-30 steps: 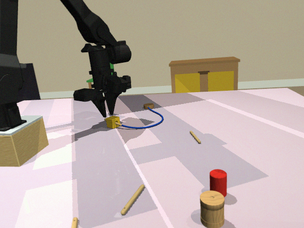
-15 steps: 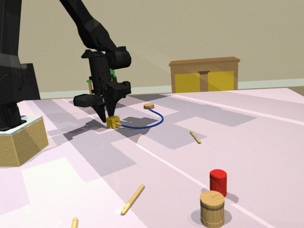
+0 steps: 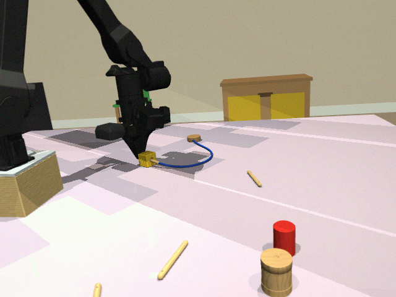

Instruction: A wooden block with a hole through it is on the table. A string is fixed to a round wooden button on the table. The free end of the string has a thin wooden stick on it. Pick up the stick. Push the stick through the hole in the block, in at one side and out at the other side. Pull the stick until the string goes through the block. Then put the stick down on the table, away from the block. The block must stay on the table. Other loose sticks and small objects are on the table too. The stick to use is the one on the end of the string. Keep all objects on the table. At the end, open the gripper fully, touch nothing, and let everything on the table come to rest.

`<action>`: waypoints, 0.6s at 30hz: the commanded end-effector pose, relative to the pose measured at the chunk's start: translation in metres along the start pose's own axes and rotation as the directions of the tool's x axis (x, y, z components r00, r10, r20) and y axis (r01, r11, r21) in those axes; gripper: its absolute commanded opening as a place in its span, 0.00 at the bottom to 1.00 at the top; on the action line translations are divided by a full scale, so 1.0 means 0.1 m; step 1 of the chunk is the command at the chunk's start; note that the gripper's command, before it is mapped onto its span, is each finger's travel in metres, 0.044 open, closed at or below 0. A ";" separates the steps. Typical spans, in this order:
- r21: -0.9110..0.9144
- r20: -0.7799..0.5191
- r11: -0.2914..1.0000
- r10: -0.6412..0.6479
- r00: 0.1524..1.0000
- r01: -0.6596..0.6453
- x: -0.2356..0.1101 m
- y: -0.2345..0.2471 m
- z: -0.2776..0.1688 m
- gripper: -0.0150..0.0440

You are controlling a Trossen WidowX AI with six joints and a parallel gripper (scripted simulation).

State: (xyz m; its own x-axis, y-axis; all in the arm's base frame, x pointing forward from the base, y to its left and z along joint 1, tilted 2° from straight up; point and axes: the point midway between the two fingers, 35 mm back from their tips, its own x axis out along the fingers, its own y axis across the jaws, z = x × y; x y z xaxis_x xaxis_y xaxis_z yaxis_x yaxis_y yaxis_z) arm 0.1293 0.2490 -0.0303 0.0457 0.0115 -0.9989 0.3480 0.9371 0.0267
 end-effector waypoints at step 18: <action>0.033 0.109 0.999 0.008 0.994 -0.012 0.03 0.02 -0.05 0.25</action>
State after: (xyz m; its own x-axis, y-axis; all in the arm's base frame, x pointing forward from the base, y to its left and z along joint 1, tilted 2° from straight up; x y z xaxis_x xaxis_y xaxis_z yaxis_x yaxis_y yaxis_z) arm 0.1264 0.2534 -0.0319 0.1395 -0.0132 -0.9901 0.3675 0.9292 0.0394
